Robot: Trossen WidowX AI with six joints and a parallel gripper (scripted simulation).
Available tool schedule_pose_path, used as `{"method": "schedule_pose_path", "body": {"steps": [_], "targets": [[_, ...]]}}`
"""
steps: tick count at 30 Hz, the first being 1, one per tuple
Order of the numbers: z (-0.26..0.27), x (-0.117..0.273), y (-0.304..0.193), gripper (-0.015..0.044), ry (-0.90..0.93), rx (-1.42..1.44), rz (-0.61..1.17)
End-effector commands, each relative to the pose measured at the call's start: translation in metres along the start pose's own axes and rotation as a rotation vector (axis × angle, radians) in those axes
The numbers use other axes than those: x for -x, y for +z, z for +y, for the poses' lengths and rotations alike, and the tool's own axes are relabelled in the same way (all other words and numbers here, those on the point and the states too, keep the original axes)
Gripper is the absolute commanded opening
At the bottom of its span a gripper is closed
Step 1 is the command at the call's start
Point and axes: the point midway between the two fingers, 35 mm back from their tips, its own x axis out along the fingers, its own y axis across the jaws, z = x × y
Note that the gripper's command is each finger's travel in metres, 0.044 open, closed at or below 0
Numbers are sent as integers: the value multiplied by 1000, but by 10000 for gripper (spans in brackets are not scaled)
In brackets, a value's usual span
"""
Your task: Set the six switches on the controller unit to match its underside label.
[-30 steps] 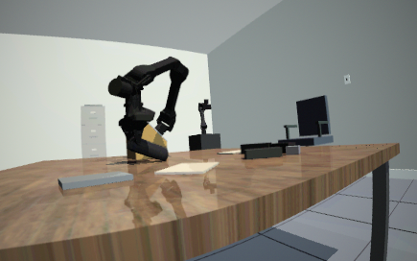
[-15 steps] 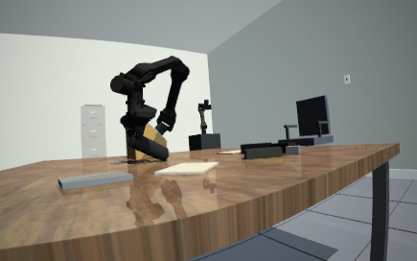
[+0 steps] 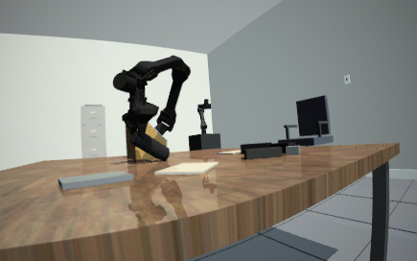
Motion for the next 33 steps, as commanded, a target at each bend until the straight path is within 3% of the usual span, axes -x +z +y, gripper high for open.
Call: {"method": "schedule_pose_path", "body": {"steps": [1, 33], "targets": [[0, 4, 5, 335, -3, 3, -4], [0, 19, 26, 335, -3, 3, -5]]}}
